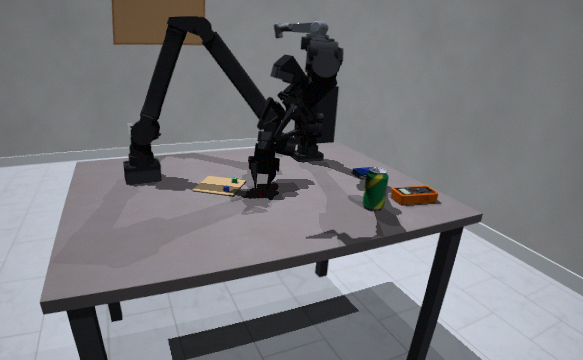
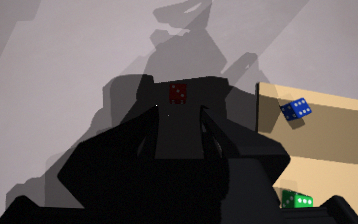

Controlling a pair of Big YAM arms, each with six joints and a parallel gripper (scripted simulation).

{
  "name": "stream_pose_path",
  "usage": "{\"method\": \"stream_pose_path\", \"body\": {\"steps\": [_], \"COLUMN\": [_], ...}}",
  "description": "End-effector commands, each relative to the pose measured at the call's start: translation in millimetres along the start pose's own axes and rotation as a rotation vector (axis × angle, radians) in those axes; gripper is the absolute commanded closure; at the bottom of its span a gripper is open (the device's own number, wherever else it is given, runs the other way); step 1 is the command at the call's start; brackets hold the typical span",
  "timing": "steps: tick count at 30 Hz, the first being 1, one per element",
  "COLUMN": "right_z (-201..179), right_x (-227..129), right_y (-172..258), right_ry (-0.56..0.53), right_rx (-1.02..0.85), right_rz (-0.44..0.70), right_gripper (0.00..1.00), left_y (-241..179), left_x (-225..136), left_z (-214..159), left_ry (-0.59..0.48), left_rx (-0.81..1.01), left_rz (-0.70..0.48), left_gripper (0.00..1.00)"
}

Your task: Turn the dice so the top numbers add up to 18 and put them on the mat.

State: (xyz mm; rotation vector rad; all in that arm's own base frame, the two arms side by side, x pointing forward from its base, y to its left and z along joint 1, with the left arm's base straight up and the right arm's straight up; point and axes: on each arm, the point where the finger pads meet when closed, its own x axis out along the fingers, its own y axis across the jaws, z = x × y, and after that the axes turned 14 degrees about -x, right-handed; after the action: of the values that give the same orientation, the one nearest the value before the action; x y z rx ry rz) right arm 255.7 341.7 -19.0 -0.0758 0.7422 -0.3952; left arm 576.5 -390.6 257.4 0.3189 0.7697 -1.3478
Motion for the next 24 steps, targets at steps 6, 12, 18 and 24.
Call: {"method": "stream_pose_path", "body": {"steps": [6, 12, 18, 24], "right_z": [10, 13, 12, 14], "right_x": [24, 18, 20, 17], "right_y": [11, 5, 5, 3], "right_ry": [-0.001, -0.002, -0.001, -0.002], "right_rx": [0.036, 0.038, 0.031, 0.037], "right_rz": [-0.004, 0.010, 0.004, 0.005], "right_gripper": [0.67, 0.75, 0.87, 0.91], "left_y": [1, 1, 1, 1], "left_x": [-32, -32, -32, -32], "left_z": [41, 41, 41, 41], "left_ry": [-0.056, -0.056, -0.056, -0.056], "left_rx": [0.061, 0.061, 0.061, 0.061], "left_rz": [0.044, 0.044, 0.044, 0.044], "left_gripper": [0.00, 0.00, 0.00, 0.00]}}
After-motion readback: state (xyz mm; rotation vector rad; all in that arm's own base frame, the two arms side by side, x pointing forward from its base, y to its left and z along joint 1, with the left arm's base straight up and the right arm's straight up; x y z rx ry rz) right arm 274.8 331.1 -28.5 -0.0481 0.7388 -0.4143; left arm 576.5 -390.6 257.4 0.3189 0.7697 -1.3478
